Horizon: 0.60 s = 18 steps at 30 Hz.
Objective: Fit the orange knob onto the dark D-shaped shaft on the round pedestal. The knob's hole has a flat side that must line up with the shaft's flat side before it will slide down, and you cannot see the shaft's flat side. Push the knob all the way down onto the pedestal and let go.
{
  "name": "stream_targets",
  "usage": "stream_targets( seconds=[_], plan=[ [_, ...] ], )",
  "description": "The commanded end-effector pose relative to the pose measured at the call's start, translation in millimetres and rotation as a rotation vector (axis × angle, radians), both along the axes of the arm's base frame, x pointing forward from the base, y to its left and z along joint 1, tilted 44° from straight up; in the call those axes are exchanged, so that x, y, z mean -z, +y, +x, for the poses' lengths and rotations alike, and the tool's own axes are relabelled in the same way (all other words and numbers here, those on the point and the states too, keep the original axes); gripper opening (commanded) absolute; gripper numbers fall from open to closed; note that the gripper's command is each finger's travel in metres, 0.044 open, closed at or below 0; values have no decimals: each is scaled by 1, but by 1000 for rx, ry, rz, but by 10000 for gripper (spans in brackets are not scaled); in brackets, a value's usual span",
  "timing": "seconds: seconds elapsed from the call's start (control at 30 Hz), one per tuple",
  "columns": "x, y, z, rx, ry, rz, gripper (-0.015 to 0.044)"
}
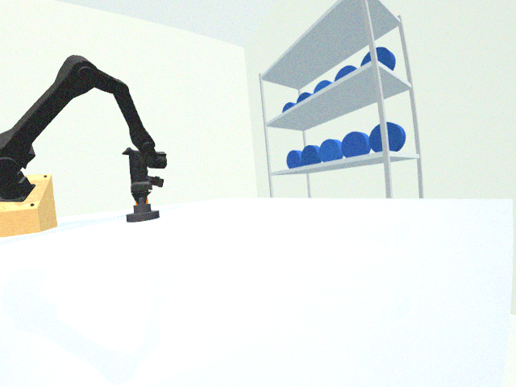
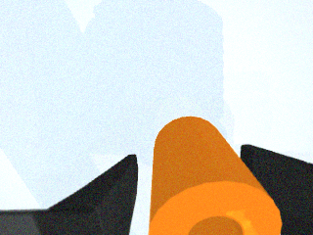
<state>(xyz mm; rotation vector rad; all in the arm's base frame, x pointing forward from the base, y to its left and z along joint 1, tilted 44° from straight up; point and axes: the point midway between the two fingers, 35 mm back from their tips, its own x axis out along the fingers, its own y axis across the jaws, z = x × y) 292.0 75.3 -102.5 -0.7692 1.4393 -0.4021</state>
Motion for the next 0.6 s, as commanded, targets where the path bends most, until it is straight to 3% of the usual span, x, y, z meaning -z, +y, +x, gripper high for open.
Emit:
stream_targets(
  seconds=[0.0,0.2,0.37,0.57],
  plan=[
    [0,-1,0,-4,0,-4,177],
    [0,-1,0,-4,0,-4,138],
    [-4,8,3,28,-53,27,6],
    [-30,37,2,19,-37,27,0]
  ],
)
